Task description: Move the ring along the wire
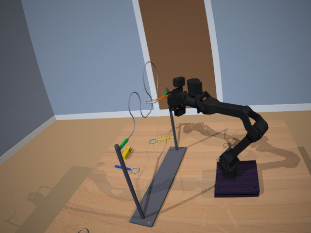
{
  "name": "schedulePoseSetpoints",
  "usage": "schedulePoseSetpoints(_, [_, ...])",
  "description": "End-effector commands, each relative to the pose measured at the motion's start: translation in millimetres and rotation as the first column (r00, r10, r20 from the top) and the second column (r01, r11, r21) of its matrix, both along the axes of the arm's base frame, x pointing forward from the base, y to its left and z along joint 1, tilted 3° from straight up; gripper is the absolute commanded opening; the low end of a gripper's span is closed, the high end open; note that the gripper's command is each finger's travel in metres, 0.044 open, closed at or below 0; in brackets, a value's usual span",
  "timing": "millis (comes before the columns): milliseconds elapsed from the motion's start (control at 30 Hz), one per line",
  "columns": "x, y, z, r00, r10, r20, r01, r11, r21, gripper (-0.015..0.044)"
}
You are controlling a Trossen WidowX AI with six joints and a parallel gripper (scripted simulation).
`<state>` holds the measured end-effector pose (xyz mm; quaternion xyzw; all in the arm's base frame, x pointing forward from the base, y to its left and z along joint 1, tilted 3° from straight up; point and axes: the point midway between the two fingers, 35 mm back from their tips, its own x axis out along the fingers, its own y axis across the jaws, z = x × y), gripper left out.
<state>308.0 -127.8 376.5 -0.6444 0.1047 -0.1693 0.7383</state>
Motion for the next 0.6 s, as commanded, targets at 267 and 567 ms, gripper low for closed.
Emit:
schedulePoseSetpoints(267, [-3, 15, -46, 0.999, 0.005, -0.038, 0.007, 0.949, 0.315, -0.0150])
schedulePoseSetpoints(567, [-5, 34, -75, 0.998, 0.022, -0.065, 0.015, 0.855, 0.518, -0.0150])
